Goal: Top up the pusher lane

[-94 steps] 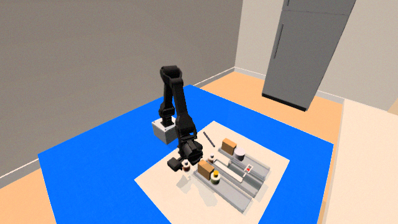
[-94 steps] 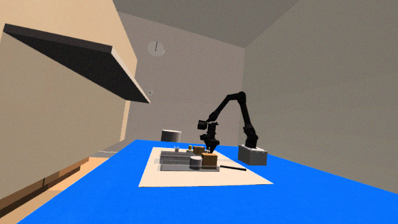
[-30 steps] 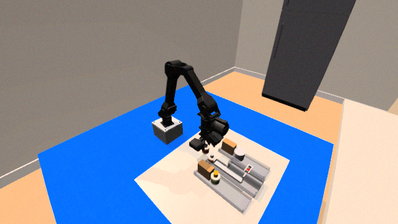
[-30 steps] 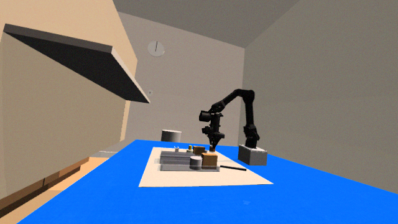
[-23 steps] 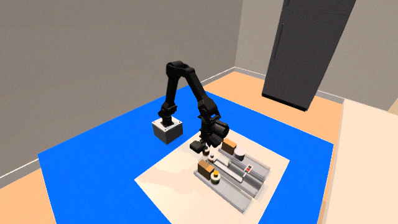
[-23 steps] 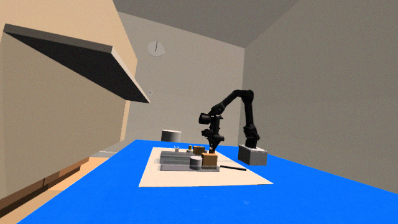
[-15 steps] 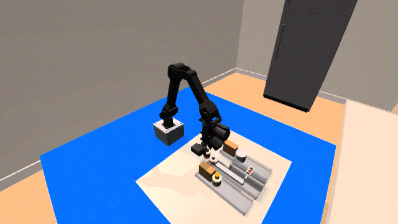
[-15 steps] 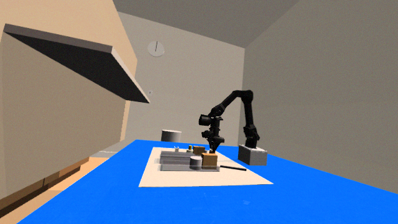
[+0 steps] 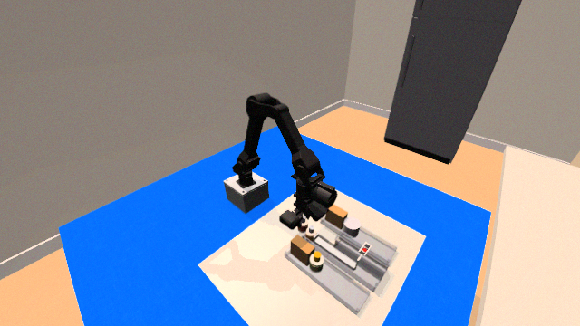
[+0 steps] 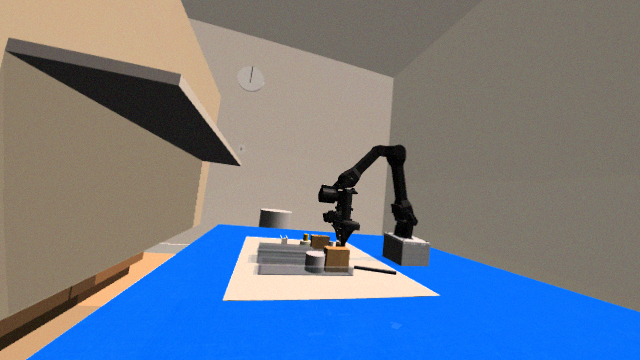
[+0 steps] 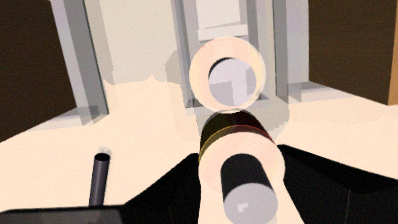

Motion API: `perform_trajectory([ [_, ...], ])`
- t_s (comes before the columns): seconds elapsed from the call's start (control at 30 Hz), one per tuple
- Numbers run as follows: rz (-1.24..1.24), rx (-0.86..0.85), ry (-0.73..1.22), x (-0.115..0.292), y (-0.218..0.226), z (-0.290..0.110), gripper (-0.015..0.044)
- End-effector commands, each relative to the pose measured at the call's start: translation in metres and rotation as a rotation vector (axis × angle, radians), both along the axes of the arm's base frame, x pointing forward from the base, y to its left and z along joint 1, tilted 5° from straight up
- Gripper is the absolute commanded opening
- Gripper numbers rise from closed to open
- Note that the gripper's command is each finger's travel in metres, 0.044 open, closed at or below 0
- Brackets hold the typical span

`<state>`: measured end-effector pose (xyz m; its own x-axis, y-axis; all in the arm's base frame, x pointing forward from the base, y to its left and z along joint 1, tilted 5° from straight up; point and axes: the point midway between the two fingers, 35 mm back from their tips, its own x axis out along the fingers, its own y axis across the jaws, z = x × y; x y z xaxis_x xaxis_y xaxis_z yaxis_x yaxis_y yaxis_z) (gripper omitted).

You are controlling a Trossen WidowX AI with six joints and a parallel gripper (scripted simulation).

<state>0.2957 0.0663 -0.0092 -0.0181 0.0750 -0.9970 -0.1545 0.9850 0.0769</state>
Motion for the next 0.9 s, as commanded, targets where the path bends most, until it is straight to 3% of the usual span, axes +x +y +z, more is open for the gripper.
perform_trajectory([
  [0.0, -0.004, 0.005, -0.006, 0.005, 0.002, 0.002, 0.0000],
  [0.87, -0.004, 0.005, -0.008, 0.018, 0.004, 0.002, 0.0000],
])
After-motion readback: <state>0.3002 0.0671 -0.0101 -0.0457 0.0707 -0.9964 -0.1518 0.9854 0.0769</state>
